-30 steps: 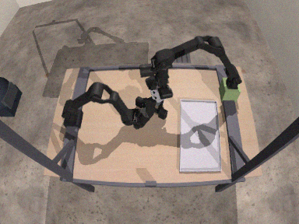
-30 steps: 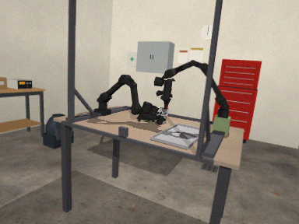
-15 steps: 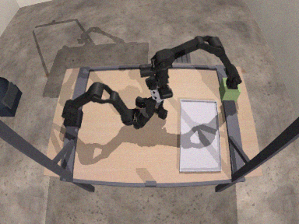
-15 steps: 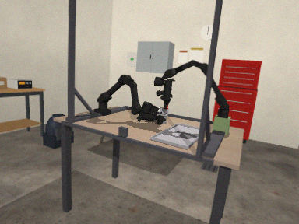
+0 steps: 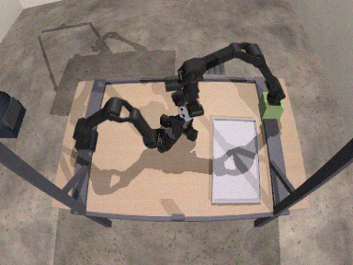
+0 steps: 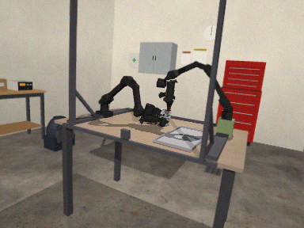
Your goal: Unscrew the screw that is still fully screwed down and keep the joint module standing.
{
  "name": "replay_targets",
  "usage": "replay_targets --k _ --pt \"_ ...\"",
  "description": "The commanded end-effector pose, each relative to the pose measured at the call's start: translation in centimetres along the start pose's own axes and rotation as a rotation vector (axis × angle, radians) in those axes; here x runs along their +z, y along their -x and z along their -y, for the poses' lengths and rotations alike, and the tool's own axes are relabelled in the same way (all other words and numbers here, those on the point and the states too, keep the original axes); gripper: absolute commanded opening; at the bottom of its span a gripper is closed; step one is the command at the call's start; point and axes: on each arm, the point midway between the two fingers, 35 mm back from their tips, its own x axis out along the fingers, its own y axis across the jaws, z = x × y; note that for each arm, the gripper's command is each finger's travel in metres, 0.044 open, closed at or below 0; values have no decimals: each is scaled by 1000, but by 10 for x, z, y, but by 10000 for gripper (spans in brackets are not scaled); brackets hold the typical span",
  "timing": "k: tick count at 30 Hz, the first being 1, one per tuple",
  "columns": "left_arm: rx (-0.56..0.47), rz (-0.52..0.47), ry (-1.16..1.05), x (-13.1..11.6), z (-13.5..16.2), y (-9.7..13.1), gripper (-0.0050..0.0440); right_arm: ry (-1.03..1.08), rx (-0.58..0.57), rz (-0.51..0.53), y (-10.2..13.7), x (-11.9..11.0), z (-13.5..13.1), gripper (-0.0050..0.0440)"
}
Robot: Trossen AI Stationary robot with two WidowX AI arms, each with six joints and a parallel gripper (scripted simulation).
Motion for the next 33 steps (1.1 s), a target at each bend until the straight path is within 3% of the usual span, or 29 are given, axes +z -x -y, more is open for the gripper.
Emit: replay_targets --k 1,33 --pt "-1 13 25 11 3 -2 245 5 -9 23 8 6 -2 130" --pt "-1 13 25 11 3 -2 245 5 -11 36 13 6 -2 130"
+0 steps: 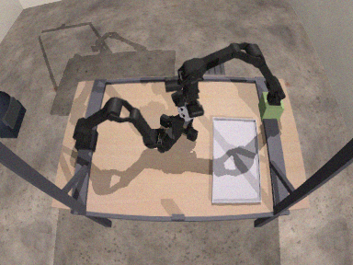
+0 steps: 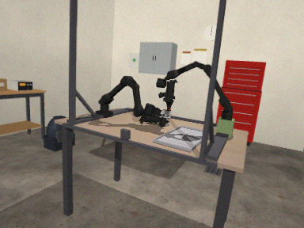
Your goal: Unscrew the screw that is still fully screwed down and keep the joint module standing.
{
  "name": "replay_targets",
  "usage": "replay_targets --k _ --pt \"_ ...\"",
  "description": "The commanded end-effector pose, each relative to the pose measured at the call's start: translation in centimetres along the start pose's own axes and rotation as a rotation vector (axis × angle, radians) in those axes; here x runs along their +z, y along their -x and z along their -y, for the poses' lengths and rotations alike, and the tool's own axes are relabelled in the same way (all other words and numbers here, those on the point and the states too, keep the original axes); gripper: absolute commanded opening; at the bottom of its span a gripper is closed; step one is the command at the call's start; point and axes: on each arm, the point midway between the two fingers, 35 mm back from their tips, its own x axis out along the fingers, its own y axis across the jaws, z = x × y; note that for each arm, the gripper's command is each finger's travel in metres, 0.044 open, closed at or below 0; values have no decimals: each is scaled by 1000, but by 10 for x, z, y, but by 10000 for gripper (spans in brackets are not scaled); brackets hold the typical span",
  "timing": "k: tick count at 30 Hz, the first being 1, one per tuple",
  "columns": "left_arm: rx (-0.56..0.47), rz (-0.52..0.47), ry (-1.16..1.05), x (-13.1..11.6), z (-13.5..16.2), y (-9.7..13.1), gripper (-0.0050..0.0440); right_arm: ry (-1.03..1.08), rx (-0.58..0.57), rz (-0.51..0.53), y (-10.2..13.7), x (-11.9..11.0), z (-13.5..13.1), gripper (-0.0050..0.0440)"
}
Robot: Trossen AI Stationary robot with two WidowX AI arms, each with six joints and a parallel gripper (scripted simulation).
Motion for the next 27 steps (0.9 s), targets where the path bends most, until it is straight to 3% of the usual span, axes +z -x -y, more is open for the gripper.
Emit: replay_targets --k 1,27 --pt "-1 13 25 11 3 -2 245 2 -5 39 13 6 -1 130" --pt "-1 13 25 11 3 -2 245 2 -5 42 13 6 -1 130"
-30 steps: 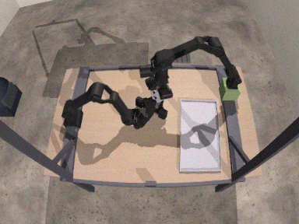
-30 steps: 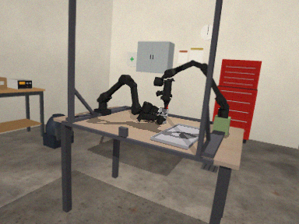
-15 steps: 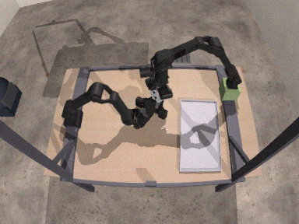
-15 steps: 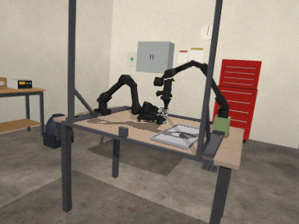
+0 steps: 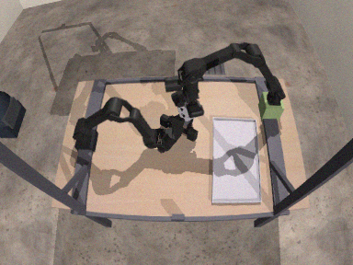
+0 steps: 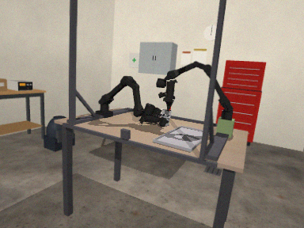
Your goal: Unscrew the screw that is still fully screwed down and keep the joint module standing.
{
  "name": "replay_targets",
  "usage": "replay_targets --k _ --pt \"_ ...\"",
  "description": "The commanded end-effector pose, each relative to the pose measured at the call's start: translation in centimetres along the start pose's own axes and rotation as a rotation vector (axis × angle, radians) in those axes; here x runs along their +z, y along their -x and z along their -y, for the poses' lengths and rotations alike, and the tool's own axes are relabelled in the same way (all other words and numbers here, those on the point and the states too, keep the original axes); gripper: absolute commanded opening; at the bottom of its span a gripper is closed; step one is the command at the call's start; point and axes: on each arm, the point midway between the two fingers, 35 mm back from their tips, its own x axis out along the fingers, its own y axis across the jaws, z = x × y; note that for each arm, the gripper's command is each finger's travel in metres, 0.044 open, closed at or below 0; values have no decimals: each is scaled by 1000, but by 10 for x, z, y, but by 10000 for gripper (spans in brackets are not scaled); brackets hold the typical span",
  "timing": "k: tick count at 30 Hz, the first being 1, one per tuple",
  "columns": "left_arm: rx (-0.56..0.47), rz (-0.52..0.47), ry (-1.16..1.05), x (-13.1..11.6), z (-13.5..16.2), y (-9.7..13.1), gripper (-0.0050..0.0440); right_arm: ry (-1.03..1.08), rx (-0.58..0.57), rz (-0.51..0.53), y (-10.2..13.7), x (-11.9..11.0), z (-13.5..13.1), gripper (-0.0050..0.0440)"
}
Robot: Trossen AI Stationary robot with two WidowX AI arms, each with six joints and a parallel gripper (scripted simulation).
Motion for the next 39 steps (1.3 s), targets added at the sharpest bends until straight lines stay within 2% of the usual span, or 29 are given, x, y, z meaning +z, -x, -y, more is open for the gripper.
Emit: replay_targets --k 1,39 --pt "-1 13 25 11 3 -2 245 2 -5 40 13 6 -1 130" --pt "-1 13 25 11 3 -2 245 2 -4 49 14 5 -1 130"
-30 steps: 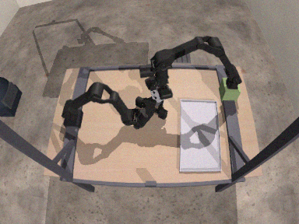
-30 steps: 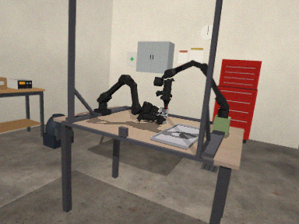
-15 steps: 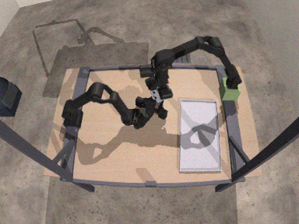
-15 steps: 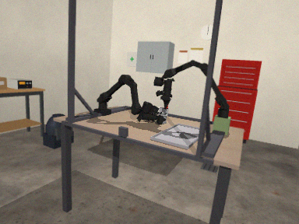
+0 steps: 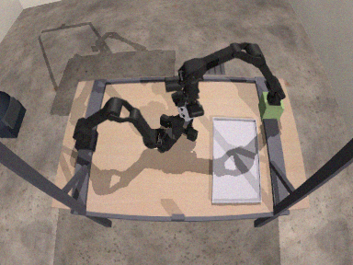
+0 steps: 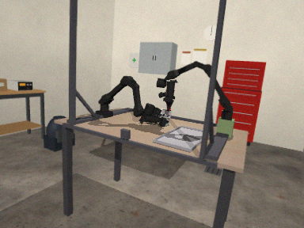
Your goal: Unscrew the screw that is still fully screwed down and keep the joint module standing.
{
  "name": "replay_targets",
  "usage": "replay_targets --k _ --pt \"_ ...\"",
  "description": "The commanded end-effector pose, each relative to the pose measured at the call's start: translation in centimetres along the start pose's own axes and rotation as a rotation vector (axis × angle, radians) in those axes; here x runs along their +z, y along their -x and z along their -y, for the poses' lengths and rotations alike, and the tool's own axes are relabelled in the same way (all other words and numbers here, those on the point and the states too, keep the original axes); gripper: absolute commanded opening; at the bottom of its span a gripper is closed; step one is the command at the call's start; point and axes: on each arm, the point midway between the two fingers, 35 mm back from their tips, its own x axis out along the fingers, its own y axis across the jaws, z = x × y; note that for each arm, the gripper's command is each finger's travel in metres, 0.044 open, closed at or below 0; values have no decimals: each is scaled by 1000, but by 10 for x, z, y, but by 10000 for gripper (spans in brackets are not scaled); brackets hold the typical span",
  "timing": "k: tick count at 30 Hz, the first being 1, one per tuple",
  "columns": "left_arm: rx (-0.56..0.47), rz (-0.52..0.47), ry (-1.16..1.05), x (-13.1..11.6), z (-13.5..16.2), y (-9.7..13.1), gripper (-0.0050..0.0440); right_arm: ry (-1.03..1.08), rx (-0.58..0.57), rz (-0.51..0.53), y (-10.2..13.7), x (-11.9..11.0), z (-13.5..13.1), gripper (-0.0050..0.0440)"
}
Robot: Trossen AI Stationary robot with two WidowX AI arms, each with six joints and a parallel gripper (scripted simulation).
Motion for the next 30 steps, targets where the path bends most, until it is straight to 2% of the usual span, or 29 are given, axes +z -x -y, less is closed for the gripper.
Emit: replay_targets --k 1,30 --pt "-1 13 25 11 3 -2 245 2 -3 42 14 6 -1 130" --pt "-1 13 25 11 3 -2 245 2 -2 42 14 6 -1 130"
